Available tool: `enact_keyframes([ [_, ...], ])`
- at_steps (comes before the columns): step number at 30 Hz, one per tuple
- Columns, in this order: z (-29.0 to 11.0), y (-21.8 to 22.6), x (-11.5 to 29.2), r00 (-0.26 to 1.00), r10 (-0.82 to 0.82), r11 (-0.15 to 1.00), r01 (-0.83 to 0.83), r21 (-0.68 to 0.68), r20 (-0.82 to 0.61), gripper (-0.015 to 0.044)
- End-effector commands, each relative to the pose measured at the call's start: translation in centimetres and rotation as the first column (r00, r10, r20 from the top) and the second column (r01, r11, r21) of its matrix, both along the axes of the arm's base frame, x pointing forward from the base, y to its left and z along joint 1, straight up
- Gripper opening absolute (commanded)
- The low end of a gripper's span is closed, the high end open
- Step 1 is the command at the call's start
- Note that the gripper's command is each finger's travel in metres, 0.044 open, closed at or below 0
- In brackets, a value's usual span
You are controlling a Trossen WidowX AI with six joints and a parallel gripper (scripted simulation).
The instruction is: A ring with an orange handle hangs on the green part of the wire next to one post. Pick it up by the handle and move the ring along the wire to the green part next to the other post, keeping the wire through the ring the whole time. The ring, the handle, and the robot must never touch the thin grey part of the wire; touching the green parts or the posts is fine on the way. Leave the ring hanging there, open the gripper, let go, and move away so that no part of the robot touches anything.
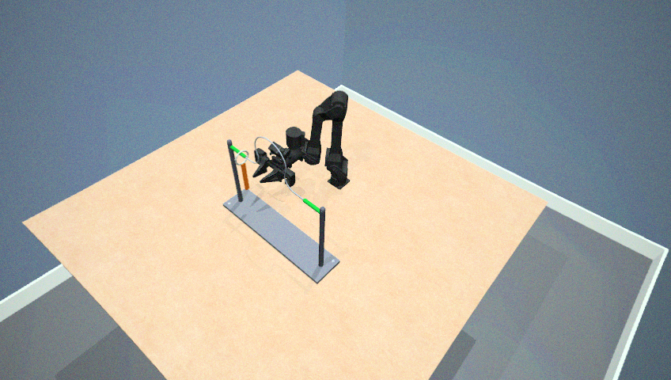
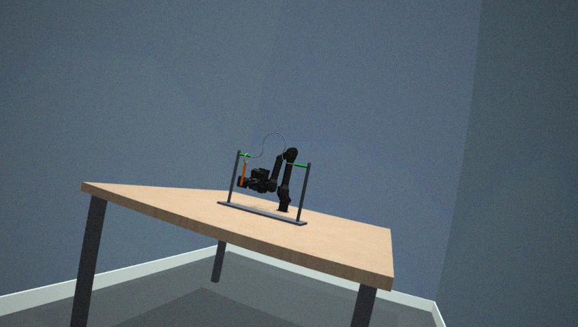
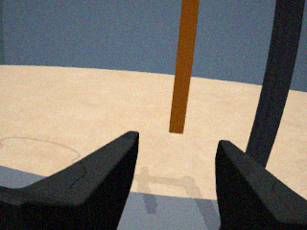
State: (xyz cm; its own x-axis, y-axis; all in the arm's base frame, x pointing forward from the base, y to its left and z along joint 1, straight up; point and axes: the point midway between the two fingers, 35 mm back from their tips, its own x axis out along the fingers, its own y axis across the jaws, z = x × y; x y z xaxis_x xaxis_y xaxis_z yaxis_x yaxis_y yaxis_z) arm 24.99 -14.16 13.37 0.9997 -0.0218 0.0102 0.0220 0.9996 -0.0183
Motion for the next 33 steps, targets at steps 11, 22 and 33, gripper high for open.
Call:
enact_keyframes([
  [11, 0.1, -0.4, 2.1, 1.000, -0.001, 1.000, 0.001, 0.006, 0.001, 0.0160],
  [22, 0.2, -0.4, 3.8, 1.000, -0.001, 1.000, 0.001, 0.005, 0.003, 0.0160],
  [33, 0.2, -0.3, 5.5, 1.000, -0.001, 1.000, 0.001, 0.005, 0.005, 0.0160],
])
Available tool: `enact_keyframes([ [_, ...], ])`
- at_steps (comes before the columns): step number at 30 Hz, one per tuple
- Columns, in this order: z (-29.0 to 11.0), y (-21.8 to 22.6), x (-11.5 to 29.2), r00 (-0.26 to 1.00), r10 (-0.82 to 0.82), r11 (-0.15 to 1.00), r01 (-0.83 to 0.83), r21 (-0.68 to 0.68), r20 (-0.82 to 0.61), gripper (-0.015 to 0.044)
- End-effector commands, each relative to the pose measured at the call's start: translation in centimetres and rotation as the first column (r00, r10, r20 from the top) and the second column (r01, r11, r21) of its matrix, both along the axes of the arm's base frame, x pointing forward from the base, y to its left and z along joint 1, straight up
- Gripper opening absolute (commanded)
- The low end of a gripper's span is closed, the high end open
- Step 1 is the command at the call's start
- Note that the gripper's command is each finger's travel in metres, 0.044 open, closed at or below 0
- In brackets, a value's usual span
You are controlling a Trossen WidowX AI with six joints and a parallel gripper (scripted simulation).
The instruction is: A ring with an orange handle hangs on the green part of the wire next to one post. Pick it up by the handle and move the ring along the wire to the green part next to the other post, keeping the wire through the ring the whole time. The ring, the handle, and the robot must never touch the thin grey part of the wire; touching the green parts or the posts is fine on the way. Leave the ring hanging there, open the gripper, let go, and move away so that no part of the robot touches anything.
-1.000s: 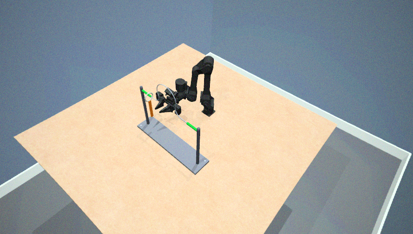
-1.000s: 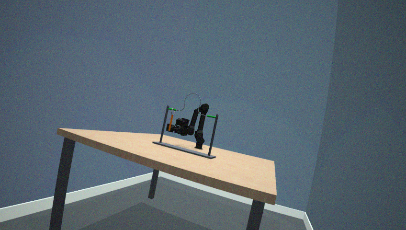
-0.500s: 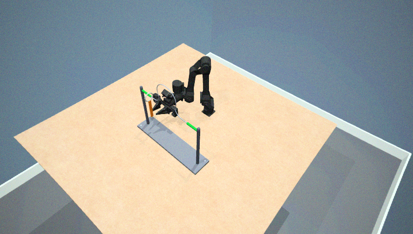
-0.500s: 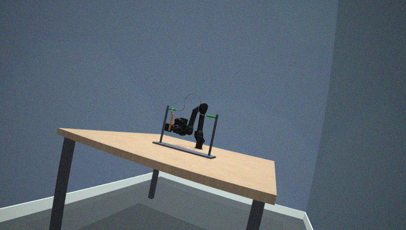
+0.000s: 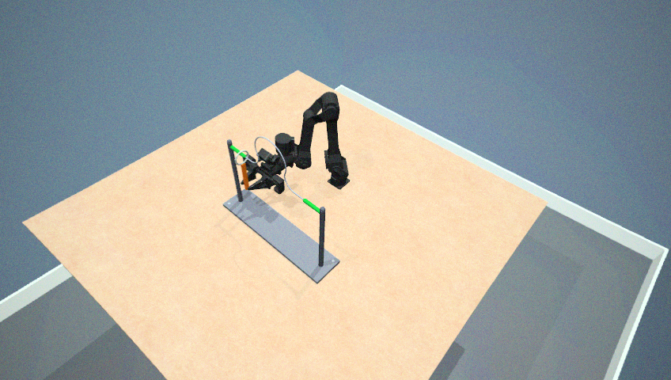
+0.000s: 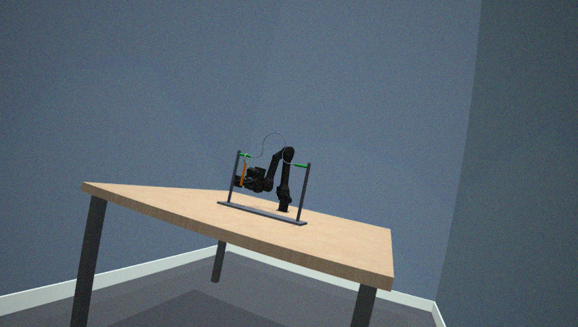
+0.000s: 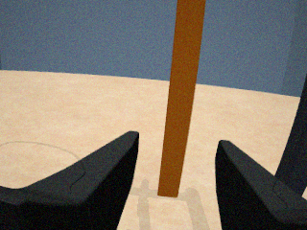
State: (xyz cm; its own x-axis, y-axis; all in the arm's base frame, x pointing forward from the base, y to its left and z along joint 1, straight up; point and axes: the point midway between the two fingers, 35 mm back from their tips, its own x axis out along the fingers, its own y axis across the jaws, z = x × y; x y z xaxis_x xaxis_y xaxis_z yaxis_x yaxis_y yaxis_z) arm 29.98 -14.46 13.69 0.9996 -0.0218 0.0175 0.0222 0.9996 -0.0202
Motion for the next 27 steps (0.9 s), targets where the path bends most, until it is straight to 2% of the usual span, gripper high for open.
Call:
enact_keyframes([
  [1, -0.1, 0.0, 0.7, 1.000, -0.001, 1.000, 0.001, 0.007, -0.002, 0.0160],
  [10, -0.1, 0.2, 2.0, 1.000, -0.001, 1.000, 0.001, 0.008, -0.001, 0.0160],
  [27, -0.1, 0.2, 2.1, 1.000, -0.001, 1.000, 0.001, 0.008, -0.001, 0.0160],
])
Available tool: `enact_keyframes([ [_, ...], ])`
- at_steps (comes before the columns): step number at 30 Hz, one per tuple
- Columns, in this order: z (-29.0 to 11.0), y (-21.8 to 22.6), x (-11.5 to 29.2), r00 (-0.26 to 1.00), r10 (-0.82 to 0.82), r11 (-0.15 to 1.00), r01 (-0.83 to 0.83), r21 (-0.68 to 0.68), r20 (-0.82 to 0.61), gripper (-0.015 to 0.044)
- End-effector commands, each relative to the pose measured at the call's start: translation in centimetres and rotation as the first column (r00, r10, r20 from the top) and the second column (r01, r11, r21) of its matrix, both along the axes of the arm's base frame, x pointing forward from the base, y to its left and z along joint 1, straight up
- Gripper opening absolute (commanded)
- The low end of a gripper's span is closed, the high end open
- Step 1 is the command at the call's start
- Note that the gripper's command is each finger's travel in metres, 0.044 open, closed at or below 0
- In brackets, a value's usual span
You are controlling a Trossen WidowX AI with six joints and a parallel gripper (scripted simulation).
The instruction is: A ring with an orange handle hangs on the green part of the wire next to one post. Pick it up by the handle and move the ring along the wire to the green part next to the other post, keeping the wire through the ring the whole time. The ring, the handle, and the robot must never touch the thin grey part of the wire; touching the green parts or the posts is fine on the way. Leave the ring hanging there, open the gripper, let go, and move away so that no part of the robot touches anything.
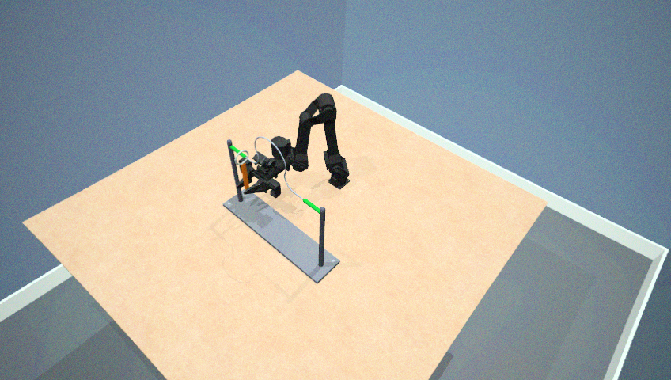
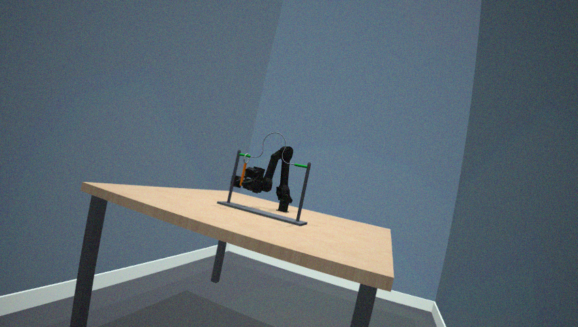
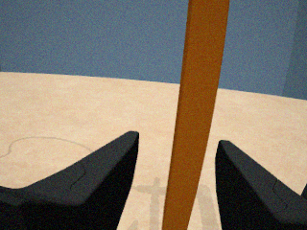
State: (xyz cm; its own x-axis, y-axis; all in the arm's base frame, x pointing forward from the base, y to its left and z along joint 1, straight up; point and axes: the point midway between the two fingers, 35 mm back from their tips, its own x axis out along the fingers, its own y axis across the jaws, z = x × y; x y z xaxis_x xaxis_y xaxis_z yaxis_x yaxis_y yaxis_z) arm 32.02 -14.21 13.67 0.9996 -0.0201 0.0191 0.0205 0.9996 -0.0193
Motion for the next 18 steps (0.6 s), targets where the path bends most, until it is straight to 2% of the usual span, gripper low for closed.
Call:
enact_keyframes([
  [1, 0.00, 0.00, 0.00, 1.000, 0.000, 1.000, 0.000, 0.000, 0.000, 0.0134],
  [12, 0.00, 0.00, 0.00, 1.000, 0.000, 1.000, 0.000, 0.000, 0.000, -0.0150],
  [18, 0.00, 0.00, 0.00, 1.000, 0.000, 1.000, 0.000, 0.000, 0.000, -0.0150],
])
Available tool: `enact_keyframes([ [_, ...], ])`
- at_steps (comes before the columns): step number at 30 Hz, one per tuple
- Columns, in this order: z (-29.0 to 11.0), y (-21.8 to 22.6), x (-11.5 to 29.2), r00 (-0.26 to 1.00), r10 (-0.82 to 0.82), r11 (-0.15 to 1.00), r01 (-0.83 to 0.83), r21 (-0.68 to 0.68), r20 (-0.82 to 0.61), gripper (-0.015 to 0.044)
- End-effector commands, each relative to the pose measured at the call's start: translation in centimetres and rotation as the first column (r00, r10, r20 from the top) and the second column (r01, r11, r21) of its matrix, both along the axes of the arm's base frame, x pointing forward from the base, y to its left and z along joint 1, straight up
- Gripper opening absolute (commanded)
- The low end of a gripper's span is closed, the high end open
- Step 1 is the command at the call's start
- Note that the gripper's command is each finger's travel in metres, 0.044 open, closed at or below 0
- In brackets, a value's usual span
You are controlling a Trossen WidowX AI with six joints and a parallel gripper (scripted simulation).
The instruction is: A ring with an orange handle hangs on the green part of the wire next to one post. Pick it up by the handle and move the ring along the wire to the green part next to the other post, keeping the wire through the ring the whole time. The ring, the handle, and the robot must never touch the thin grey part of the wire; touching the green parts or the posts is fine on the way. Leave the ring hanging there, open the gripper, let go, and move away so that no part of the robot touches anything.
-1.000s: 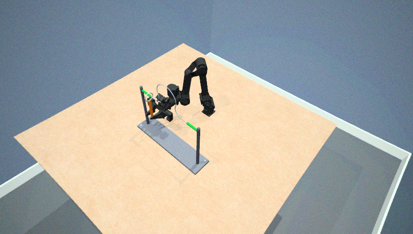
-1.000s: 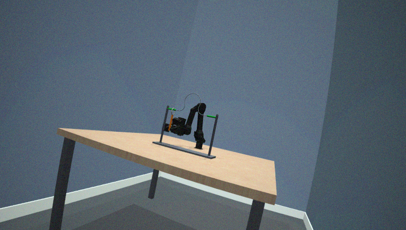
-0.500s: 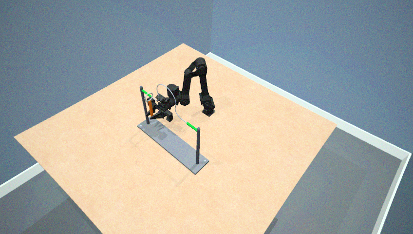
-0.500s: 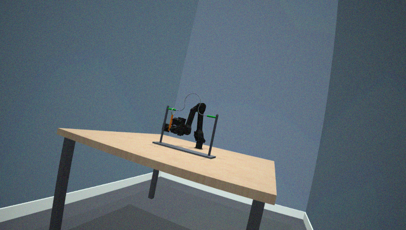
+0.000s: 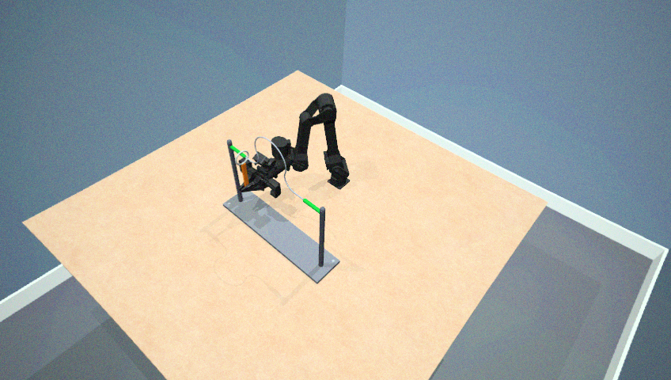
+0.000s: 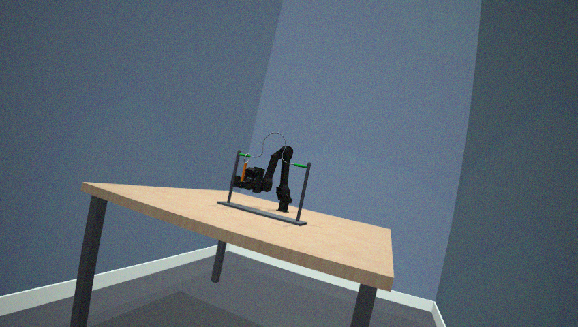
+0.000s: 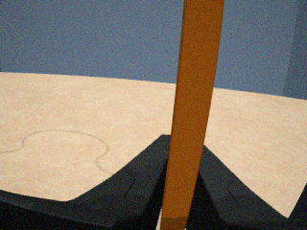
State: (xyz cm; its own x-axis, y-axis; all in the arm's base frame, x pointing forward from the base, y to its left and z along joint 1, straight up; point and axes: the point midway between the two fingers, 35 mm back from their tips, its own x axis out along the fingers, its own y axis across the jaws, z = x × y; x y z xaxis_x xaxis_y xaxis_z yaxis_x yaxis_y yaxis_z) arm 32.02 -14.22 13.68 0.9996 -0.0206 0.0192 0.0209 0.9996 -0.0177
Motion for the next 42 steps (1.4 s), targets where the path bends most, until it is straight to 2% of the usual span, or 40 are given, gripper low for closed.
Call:
enact_keyframes([
  [1, 0.0, 0.0, 0.0, 1.000, 0.000, 1.000, 0.000, -0.002, 0.000, -0.0150],
  [13, 1.5, 0.1, 0.0, 1.000, -0.004, 1.000, 0.004, 0.005, 0.002, -0.0150],
  [42, 1.5, 1.3, 0.1, 1.000, -0.004, 1.000, 0.004, 0.006, 0.002, -0.0150],
])
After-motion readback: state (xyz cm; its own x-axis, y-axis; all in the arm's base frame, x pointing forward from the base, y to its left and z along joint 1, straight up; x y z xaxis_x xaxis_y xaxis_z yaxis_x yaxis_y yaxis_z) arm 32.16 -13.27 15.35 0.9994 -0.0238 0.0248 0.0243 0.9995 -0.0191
